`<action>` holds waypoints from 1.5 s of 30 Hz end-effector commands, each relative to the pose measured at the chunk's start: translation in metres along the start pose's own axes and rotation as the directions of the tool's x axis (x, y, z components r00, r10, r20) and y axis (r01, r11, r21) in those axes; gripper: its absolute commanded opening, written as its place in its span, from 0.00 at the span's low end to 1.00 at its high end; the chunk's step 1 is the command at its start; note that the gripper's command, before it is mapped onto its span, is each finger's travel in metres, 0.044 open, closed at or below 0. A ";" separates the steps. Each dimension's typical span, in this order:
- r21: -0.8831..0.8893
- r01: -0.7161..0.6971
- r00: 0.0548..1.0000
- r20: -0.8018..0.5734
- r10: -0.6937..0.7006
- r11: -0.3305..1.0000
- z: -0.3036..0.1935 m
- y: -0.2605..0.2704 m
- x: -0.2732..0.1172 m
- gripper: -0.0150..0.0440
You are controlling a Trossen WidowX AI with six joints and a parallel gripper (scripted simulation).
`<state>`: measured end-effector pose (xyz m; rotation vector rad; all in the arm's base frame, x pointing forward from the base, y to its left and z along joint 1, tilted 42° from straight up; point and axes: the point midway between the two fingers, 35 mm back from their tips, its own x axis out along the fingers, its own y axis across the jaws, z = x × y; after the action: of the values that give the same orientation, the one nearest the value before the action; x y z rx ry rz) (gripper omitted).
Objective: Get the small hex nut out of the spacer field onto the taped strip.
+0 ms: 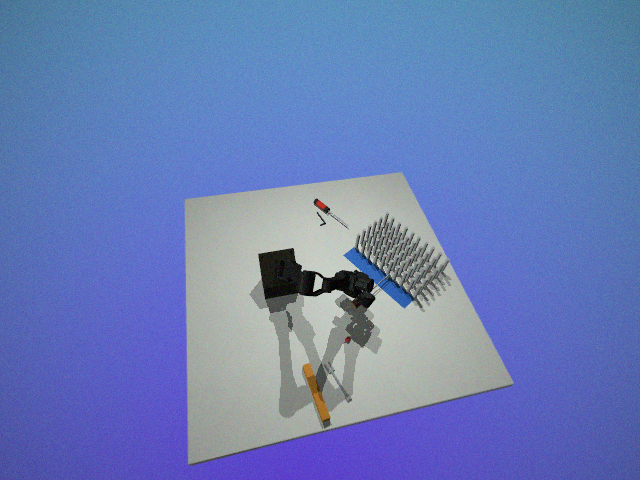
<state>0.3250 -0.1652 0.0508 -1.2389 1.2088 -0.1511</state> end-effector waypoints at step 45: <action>-0.071 -0.034 0.999 0.033 0.037 0.997 0.020 -0.029 -0.127 0.25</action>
<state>0.2941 -0.0895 0.1555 -1.2457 1.2107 -0.1302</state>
